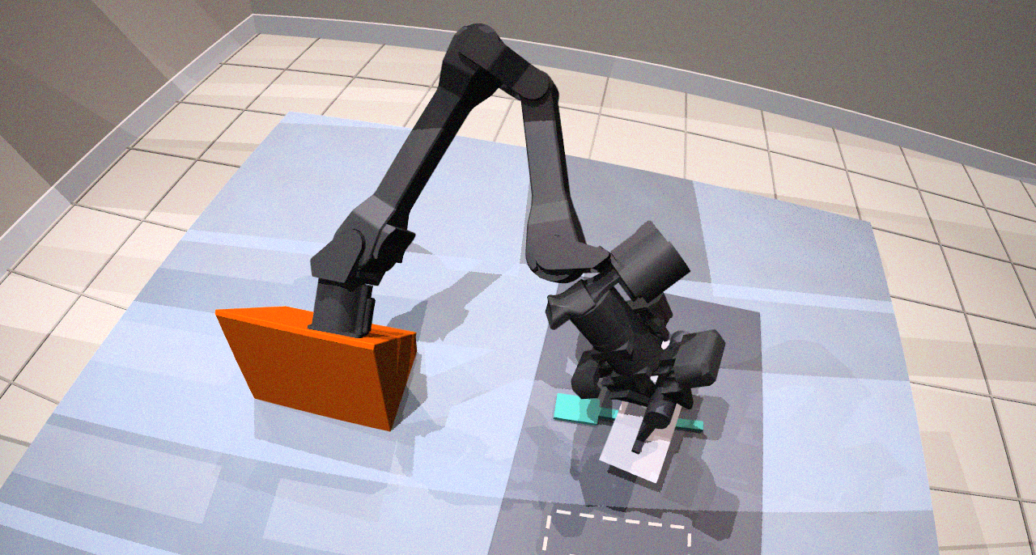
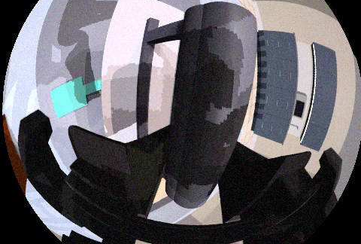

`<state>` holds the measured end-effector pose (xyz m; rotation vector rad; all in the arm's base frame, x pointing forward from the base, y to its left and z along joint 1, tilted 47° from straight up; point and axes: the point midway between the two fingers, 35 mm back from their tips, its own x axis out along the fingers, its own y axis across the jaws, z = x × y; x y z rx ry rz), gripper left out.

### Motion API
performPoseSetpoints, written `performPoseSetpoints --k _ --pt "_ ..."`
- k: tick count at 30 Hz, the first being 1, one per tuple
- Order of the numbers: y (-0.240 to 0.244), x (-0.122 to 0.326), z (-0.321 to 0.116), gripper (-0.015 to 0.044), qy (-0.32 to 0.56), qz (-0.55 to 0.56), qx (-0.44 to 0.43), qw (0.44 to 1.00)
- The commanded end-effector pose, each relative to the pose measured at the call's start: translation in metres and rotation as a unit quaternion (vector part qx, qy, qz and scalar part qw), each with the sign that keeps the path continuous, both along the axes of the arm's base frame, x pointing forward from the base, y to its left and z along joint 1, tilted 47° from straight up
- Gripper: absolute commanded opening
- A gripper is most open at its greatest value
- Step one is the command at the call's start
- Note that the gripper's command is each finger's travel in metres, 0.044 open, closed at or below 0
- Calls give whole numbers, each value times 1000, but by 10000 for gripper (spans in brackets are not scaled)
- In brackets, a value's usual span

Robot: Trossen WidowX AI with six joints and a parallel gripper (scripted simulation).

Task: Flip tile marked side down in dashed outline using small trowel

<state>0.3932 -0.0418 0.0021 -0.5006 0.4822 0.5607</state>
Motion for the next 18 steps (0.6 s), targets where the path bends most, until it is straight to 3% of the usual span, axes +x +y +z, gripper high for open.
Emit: performPoseSetpoints --k 1,18 --pt "13 15 7 0 47 -28 20 998" --pt "99 25 46 0 262 -173 48 948"
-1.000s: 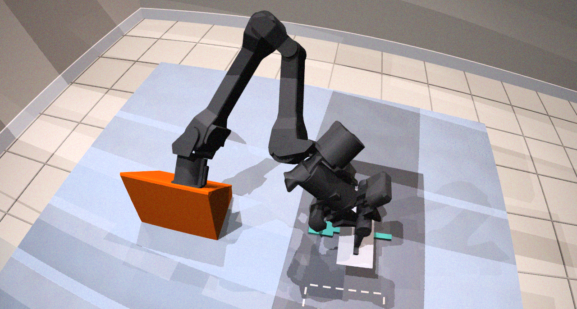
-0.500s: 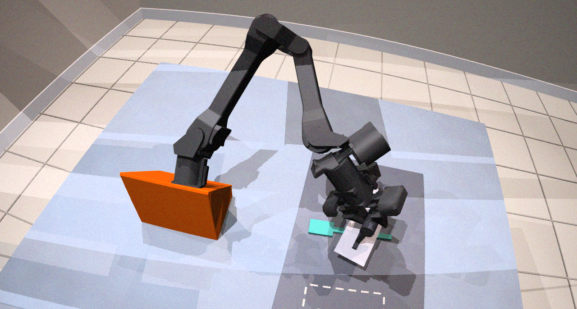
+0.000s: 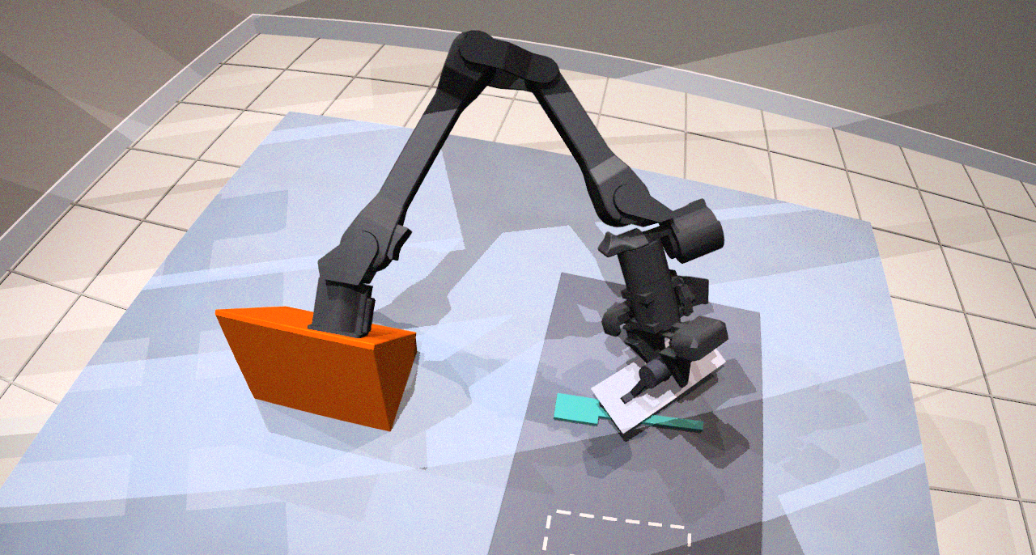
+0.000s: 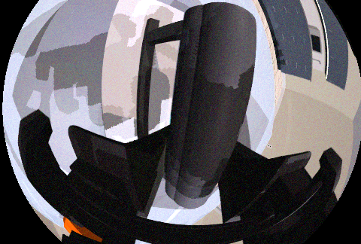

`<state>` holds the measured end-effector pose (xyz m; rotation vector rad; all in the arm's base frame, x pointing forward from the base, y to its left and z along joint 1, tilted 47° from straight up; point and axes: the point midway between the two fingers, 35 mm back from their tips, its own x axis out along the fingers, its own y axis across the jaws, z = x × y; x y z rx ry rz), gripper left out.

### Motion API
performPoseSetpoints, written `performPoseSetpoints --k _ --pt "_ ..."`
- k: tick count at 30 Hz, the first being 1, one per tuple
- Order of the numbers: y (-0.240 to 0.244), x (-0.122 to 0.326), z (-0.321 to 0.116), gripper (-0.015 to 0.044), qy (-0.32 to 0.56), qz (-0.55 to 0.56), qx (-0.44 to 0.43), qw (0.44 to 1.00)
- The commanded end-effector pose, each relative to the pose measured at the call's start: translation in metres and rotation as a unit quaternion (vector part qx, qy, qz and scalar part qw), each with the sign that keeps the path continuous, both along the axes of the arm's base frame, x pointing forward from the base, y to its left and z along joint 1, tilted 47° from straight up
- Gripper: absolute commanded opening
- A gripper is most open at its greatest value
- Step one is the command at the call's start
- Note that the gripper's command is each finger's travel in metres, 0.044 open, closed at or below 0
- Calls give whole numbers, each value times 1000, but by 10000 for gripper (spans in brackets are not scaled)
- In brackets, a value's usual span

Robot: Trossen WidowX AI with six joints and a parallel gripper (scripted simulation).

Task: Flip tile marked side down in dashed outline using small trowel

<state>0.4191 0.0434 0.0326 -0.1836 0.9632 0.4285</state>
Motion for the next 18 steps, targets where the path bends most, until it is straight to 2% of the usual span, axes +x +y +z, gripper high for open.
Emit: performPoseSetpoints --k 1,10,18 --pt "19 -3 20 0 38 -40 -11 998" --pt "60 -30 63 0 112 -124 -55 985" --pt "78 -54 95 0 132 -173 -93 972"
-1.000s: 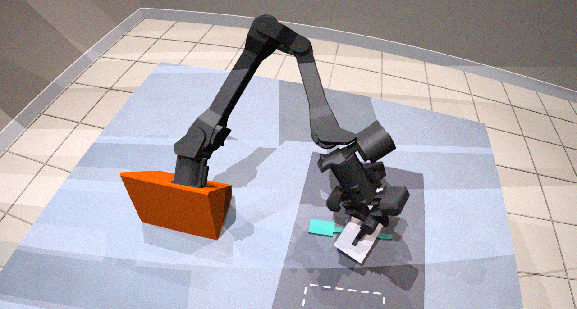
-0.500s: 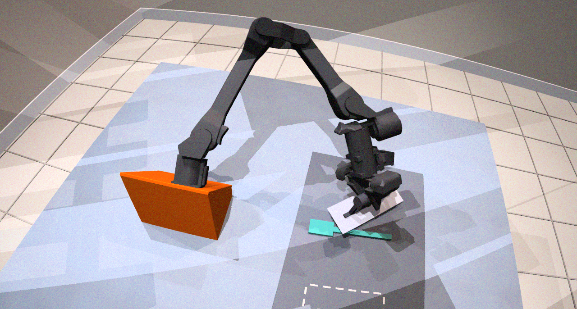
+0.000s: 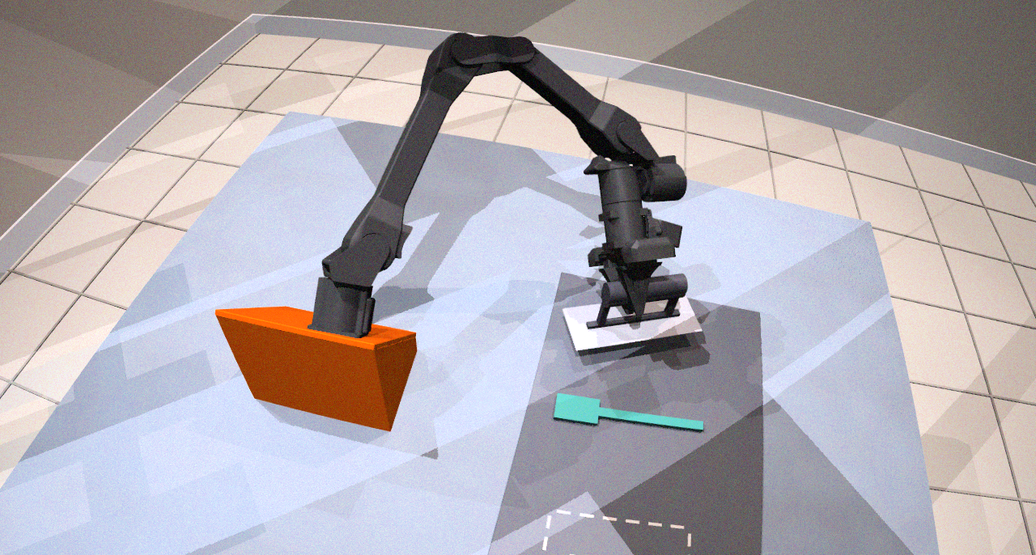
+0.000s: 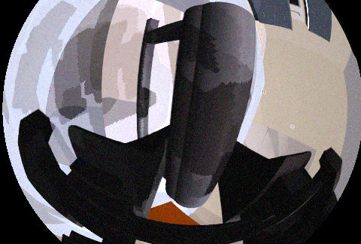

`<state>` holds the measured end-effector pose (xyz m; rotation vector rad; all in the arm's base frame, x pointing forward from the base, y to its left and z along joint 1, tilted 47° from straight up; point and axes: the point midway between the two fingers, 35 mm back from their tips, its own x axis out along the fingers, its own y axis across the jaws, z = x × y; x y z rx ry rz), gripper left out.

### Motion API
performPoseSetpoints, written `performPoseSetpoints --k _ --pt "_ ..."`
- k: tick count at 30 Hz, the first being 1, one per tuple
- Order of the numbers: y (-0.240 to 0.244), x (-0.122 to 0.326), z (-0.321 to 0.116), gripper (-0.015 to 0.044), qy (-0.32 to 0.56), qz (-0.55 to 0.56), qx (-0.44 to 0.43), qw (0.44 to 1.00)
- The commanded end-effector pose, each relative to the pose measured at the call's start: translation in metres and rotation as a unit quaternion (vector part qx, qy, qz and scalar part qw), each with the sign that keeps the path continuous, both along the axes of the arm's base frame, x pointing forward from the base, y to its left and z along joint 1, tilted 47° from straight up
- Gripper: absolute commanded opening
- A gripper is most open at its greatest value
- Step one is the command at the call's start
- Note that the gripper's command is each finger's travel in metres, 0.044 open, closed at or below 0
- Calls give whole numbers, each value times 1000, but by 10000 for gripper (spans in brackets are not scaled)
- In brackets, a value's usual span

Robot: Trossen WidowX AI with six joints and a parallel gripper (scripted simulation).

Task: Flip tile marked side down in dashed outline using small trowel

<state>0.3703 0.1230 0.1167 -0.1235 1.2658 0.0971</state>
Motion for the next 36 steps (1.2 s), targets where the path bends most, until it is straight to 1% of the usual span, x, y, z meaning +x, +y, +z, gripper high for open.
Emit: performPoseSetpoints --k 1,31,36 --pt "-2 -5 11 0 2 -21 -17 1000" --pt "26 -1 -14 0 2 -21 -16 1000" --pt "26 -1 -14 131 2 -21 -16 1000"
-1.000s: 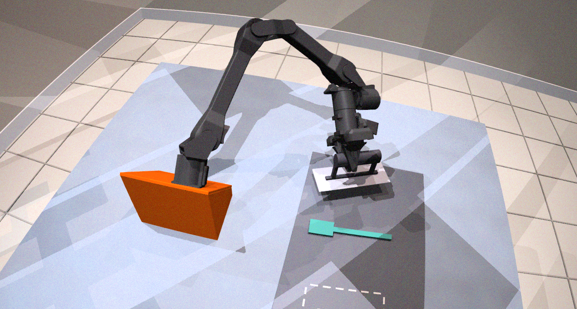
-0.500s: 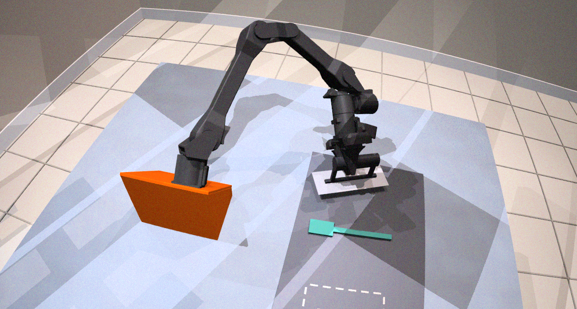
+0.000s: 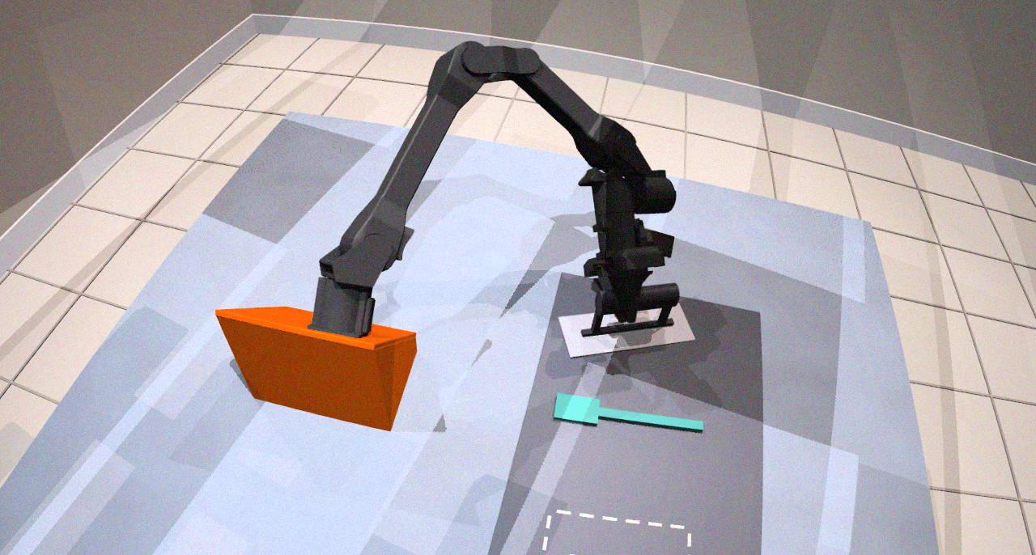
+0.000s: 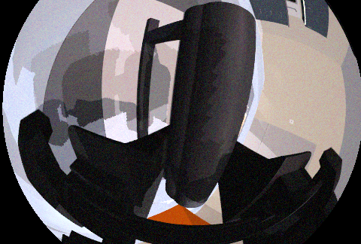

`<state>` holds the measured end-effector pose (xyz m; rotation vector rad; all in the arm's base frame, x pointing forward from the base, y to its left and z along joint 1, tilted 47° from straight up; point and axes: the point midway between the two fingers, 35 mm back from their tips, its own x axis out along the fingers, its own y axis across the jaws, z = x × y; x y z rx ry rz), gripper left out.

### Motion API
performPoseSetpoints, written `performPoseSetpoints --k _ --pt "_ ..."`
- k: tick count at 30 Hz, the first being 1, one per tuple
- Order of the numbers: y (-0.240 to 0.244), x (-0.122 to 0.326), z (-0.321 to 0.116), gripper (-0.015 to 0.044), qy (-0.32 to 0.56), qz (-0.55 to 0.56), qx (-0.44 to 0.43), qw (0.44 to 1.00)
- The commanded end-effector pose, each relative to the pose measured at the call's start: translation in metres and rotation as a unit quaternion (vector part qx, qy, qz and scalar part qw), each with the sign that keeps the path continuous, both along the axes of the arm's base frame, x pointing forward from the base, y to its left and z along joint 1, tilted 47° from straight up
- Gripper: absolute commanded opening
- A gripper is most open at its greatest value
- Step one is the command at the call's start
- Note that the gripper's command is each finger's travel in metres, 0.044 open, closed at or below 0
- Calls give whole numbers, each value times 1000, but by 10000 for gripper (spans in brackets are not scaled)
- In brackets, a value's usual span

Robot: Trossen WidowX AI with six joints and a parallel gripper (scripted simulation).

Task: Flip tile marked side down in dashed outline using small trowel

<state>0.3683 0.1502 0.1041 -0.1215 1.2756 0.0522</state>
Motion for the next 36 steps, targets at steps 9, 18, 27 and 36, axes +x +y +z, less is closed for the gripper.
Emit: performPoseSetpoints --k 9,18,27,36 --pt "-1 1 -1 300 -2 -3 -4 1000" --pt "0 -2 11 300 -2 -3 -3 1000" --pt "1 -17 57 300 -1 -2 -2 1000" --pt "-78 -74 89 300 -5 -2 -2 1000"
